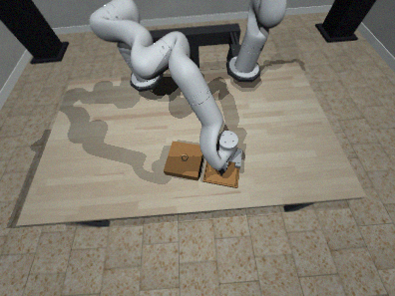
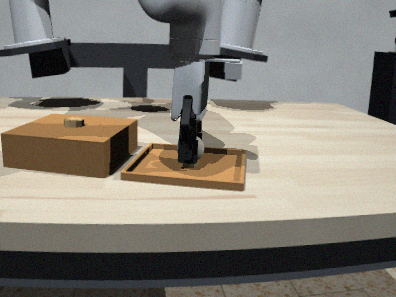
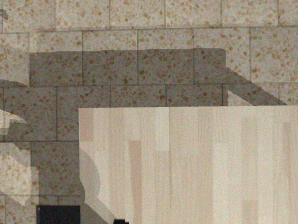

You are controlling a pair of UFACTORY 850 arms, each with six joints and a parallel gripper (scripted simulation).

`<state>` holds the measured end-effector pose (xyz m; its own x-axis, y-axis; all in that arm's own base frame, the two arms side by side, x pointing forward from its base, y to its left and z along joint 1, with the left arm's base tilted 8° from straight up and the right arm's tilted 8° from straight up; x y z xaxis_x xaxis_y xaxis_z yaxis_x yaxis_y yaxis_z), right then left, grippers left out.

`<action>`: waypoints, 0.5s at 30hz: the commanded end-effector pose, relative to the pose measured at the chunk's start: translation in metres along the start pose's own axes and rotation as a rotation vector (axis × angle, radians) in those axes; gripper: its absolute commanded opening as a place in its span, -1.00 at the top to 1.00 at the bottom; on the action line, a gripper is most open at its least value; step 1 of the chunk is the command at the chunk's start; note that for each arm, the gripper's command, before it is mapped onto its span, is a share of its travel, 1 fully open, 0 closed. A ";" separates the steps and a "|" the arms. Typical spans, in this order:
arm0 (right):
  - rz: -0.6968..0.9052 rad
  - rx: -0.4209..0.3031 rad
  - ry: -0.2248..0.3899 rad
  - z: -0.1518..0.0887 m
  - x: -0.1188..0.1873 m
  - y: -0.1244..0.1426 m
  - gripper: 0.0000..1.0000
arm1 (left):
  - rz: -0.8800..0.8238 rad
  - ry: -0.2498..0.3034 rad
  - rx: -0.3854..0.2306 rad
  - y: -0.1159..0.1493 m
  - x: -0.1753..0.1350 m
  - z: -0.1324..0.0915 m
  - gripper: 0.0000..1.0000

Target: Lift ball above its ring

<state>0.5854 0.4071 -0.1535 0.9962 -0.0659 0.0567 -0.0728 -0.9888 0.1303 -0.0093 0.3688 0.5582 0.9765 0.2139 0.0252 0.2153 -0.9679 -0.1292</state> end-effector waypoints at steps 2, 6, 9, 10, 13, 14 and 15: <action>0.000 0.001 0.001 -0.001 0.001 -0.001 1.00 | 0.000 0.000 0.002 0.000 0.000 -0.001 -1.00; 0.000 0.001 0.001 -0.004 0.001 -0.001 1.00 | 0.000 0.000 0.002 0.000 0.000 -0.001 -1.00; 0.000 0.001 0.001 -0.009 0.001 -0.001 1.00 | 0.000 0.000 0.002 0.000 0.000 -0.001 -1.00; 0.000 0.001 0.001 -0.017 0.001 -0.001 1.00 | 0.000 0.000 0.002 0.000 0.000 -0.001 -1.00; 0.000 0.001 0.001 -0.052 0.002 -0.001 1.00 | 0.000 0.000 0.002 0.000 0.000 -0.001 -1.00; 0.000 0.001 0.001 -0.063 0.001 -0.001 1.00 | 0.000 0.000 0.002 0.000 0.000 -0.001 -1.00; 0.000 0.001 0.001 -0.071 0.001 -0.001 1.00 | 0.000 0.000 0.002 0.000 0.000 -0.001 -1.00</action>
<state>0.5845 0.4107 -0.1306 0.9964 -0.0661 0.0536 -0.0727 -0.9884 0.1331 -0.0093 0.3688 0.5582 0.9765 0.2139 0.0252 0.2153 -0.9679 -0.1292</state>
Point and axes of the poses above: on each arm, the point where the finger pads meet when closed, its own z axis out along the fingers, its own x axis across the jaws, y = z × x, the point moved 4 cm from there along -z, back along the fingers, and after that the axes turned 11 degrees about -z, right-handed, at the moved point
